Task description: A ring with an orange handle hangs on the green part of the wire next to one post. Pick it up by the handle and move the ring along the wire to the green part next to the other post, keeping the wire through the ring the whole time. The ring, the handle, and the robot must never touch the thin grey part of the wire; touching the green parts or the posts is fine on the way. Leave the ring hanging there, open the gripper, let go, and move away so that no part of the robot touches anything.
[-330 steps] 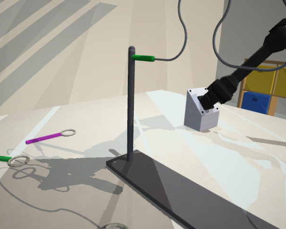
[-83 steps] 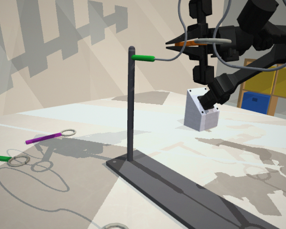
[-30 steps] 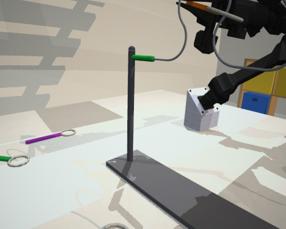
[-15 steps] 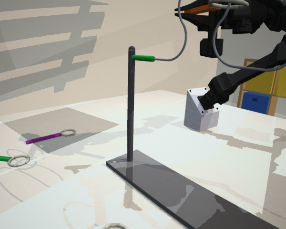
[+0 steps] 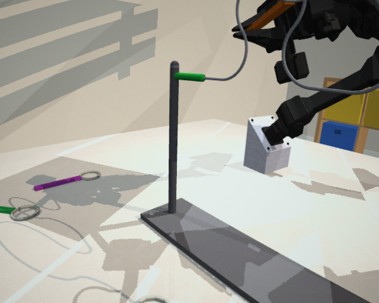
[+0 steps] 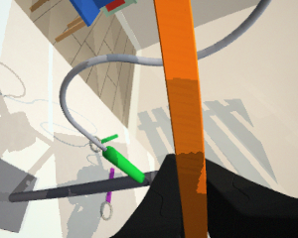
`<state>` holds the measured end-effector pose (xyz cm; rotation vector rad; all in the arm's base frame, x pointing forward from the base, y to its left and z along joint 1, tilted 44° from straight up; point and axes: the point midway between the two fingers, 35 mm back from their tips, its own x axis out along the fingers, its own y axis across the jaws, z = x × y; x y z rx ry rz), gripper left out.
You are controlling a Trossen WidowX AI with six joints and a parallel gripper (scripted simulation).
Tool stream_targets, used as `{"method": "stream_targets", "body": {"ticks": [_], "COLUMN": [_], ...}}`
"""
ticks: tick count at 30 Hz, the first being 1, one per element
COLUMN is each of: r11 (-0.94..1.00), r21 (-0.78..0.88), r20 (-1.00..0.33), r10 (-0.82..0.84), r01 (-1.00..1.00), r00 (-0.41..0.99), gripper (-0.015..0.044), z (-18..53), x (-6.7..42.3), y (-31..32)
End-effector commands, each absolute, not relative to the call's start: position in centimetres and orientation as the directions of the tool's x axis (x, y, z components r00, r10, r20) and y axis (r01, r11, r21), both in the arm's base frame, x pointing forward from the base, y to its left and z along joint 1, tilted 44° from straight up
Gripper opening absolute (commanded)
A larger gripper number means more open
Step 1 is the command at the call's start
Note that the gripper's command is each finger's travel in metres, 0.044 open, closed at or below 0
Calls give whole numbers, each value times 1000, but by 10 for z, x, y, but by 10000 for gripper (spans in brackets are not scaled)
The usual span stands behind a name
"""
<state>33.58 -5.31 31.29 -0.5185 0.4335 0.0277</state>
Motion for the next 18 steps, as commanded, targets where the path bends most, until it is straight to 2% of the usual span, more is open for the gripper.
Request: {"method": "stream_targets", "body": {"ticks": [1,18], "r11": [905,983], "r21": [-402,-52], "r20": [-415,-421], "r10": [-42,140], "r01": [-141,-178], "r00": [909,896], "gripper": [-150,-150], "z": [313,305], "x": [336,335], "y": [-49,-26]}}
